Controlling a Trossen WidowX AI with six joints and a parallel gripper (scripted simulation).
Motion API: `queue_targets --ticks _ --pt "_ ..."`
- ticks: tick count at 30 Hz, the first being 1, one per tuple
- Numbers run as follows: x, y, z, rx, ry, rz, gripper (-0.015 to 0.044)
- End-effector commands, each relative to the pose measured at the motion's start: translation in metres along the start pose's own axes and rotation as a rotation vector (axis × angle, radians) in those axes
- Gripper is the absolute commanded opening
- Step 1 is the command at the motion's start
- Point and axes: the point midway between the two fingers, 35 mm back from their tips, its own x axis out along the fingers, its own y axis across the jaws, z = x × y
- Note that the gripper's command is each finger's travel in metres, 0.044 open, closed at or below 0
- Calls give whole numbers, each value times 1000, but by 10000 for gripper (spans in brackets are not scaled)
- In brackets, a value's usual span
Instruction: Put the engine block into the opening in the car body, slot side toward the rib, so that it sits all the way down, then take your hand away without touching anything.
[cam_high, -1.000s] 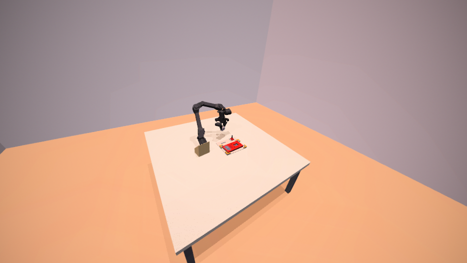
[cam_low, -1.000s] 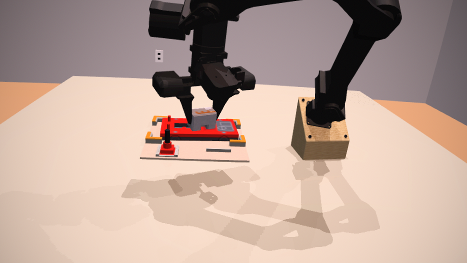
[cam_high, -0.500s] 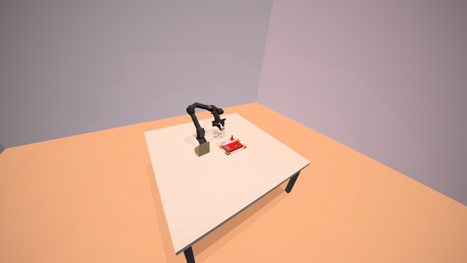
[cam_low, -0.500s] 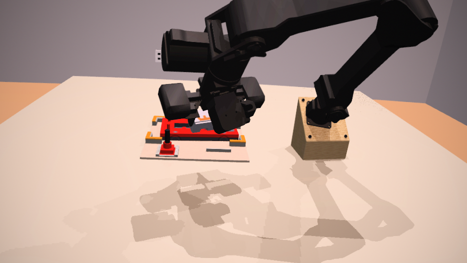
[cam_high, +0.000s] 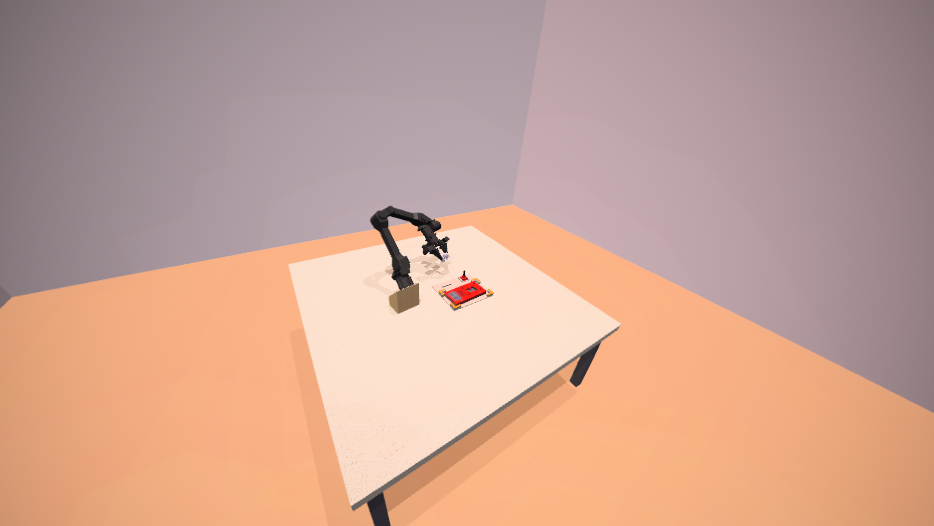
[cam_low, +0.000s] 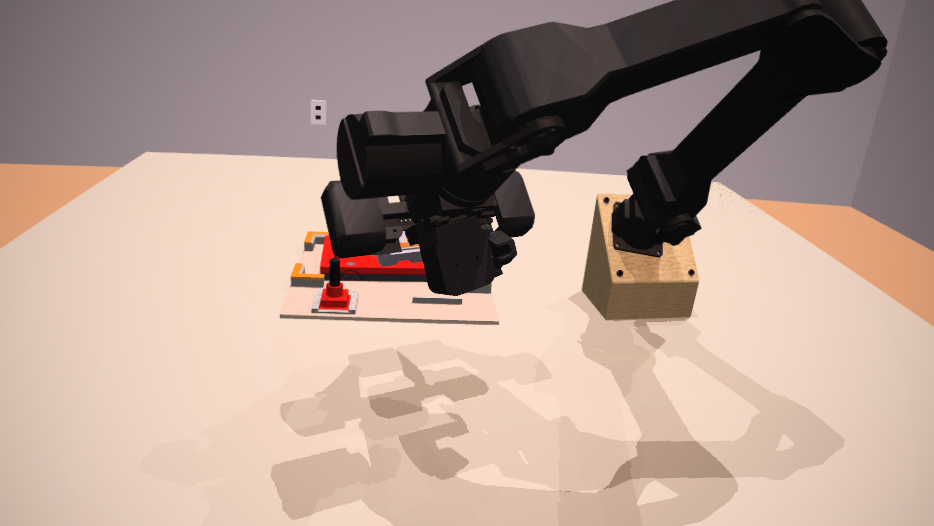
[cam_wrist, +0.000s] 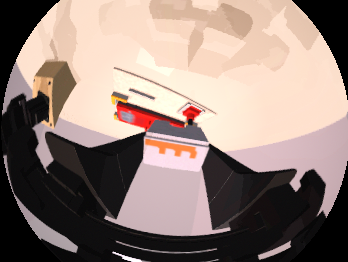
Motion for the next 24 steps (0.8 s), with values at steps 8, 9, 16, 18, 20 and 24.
queue_targets --ticks 8,9,16,18,20,24 --pt "18 1 21 2 69 -1 0" --pt "19 1 23 2 69 -1 0" --pt "32 1 36 2 68 -1 0" --pt "35 1 39 2 68 -1 0" --pt "39 1 43 2 68 -1 0" --pt "45 1 50 2 67 -1 0"
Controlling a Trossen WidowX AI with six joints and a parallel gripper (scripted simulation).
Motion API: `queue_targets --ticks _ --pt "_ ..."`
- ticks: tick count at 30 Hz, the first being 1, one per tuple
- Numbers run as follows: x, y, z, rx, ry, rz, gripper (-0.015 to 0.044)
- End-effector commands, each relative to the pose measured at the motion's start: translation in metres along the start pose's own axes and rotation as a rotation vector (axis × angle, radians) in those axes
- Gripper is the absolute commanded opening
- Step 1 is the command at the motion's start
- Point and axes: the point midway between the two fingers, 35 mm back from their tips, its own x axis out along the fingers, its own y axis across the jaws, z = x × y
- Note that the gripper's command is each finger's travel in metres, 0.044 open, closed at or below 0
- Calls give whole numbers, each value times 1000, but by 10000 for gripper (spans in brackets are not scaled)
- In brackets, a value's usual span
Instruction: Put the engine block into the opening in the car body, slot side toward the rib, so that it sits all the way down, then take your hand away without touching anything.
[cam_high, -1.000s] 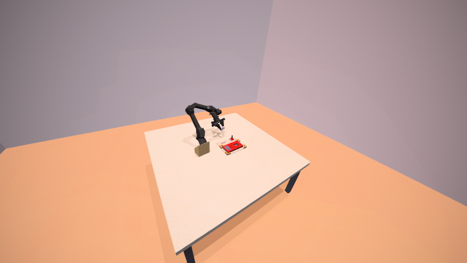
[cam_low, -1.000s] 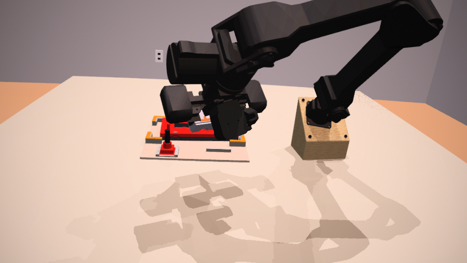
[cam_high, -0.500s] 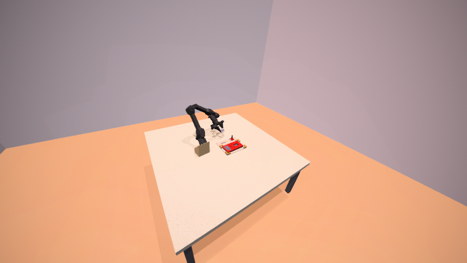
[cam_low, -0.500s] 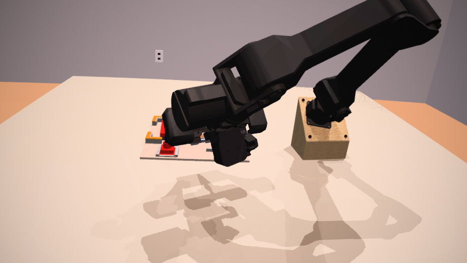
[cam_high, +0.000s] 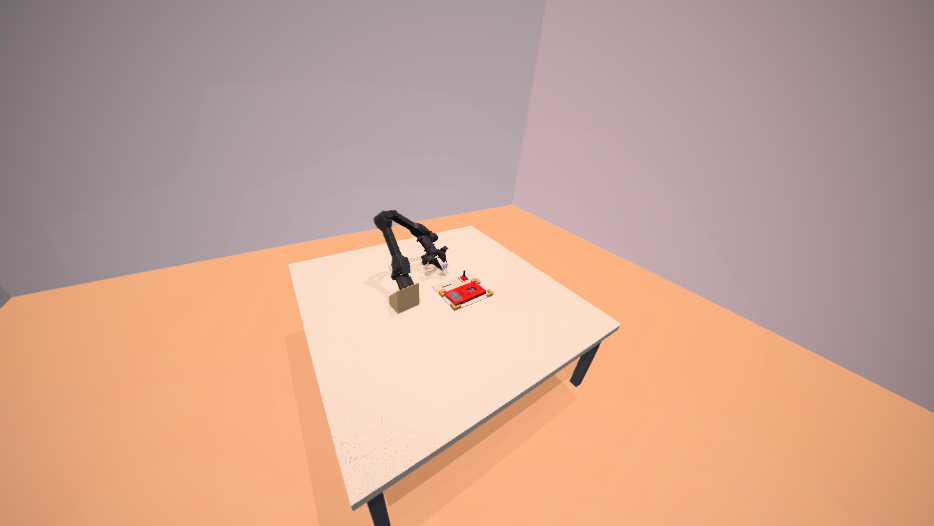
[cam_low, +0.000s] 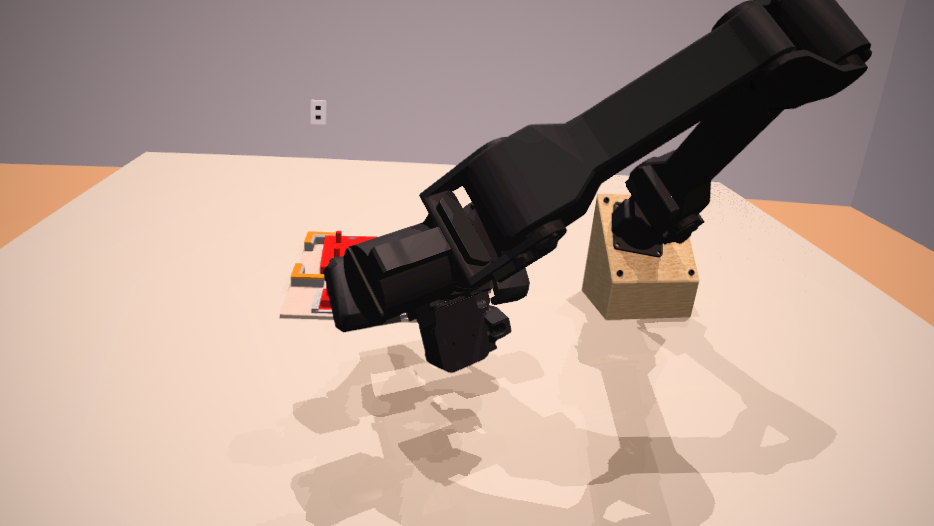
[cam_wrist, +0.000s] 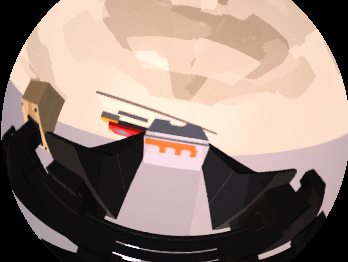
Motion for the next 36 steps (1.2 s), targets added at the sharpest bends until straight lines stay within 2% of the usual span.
queue_targets --ticks 1,19,36 --pt "6 1 4 7 9 3 0" --pt "26 1 29 7 7 3 0" --pt "26 1 28 4 14 2 440"
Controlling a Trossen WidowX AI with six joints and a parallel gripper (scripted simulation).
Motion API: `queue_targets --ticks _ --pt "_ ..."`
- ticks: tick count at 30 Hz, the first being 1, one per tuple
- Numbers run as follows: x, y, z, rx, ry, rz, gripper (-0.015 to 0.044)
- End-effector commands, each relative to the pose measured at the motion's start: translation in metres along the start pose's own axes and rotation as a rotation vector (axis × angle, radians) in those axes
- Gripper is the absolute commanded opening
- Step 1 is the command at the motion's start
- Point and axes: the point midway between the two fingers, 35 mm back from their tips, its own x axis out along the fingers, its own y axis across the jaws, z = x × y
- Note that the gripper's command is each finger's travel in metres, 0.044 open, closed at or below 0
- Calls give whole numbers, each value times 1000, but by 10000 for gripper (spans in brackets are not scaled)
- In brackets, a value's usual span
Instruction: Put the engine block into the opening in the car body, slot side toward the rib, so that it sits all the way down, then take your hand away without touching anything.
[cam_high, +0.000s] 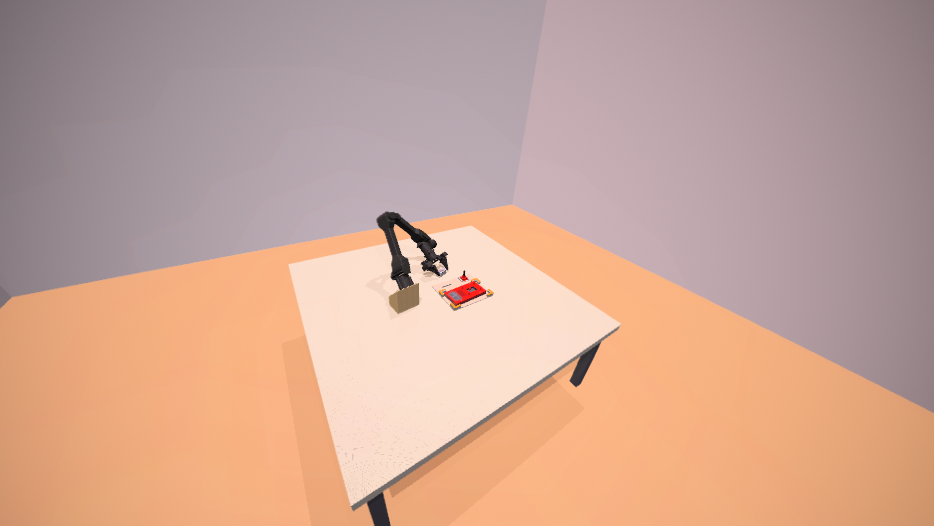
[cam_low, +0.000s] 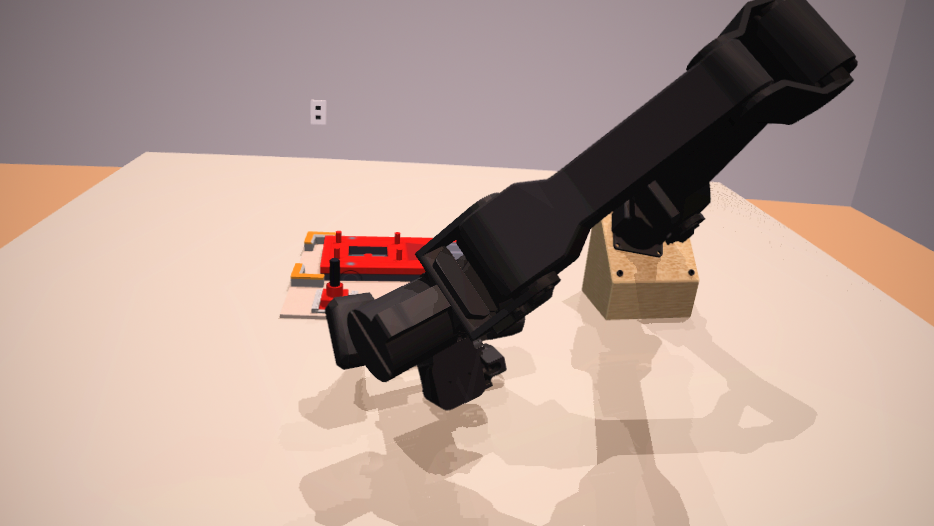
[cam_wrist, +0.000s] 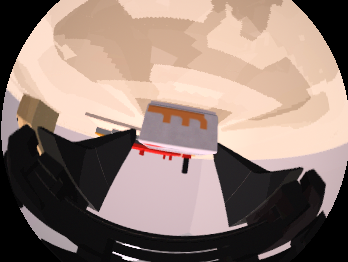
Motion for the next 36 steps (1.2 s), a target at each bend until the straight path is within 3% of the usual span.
queue_targets --ticks 1,15,36 --pt "0 0 0 0 -1 1 440" --pt "-44 0 -4 3 -7 1 440" --pt "-42 0 -5 -3 -3 0 440"
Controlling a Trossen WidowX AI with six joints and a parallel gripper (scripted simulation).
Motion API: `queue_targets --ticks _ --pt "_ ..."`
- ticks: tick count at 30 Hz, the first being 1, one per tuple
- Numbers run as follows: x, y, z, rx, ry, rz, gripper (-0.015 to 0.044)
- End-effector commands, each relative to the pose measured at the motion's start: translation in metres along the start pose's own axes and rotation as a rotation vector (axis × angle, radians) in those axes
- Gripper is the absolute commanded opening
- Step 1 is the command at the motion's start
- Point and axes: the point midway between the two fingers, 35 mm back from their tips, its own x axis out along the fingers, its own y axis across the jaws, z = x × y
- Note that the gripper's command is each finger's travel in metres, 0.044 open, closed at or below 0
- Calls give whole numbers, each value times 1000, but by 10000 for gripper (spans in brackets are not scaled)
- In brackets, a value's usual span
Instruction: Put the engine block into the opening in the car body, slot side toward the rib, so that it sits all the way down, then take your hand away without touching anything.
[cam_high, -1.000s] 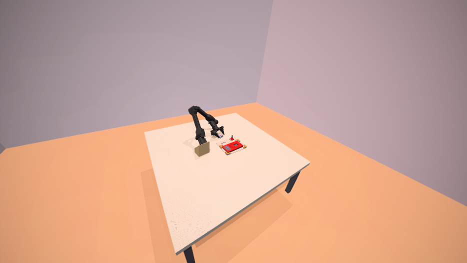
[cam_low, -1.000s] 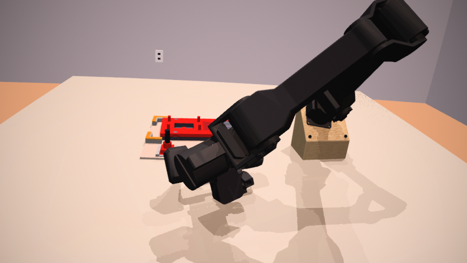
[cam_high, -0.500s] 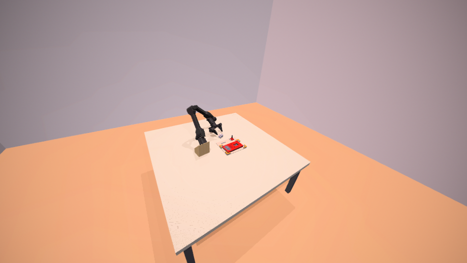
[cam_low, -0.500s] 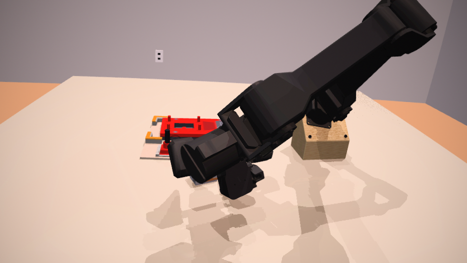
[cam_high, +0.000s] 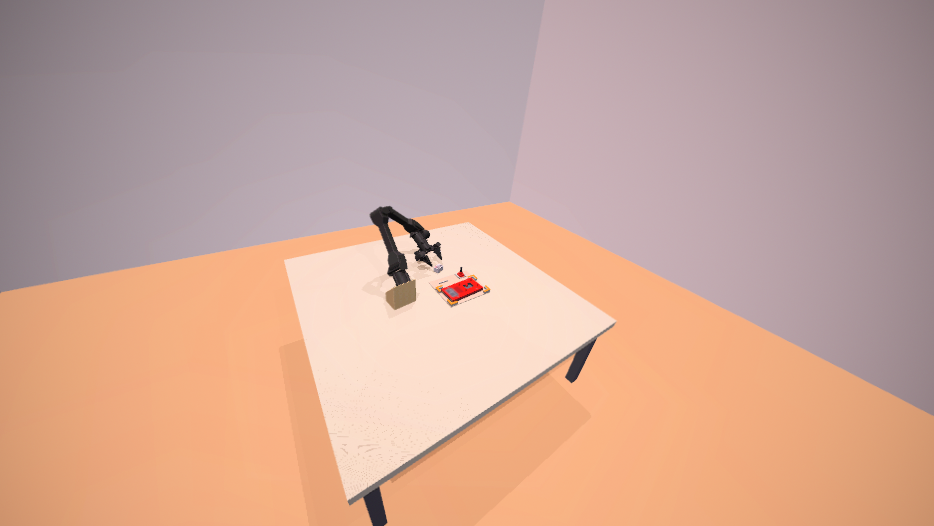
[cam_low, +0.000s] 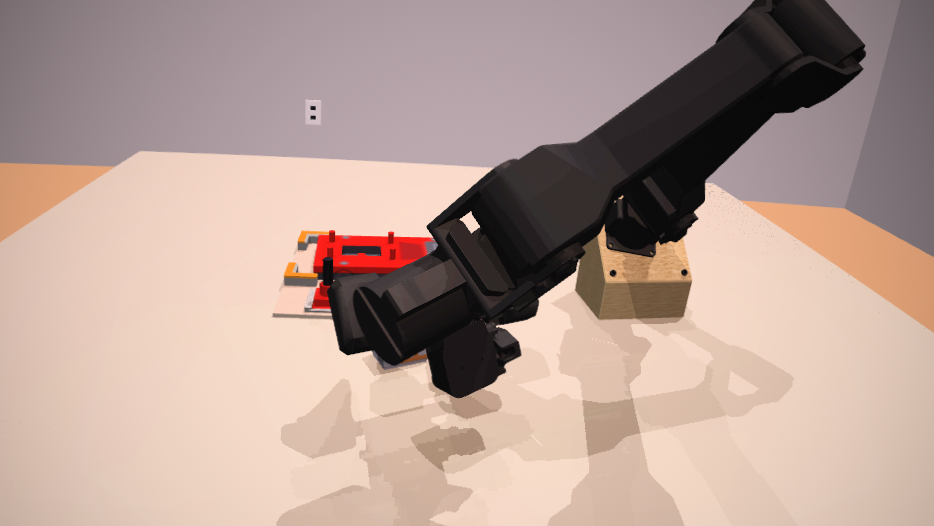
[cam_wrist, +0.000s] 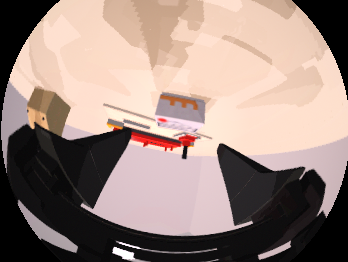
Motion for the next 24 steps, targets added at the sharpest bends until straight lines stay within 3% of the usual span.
queue_targets --ticks 1,24 --pt "0 0 0 5 -1 1 440" --pt "9 5 -3 742 -99 116 440"
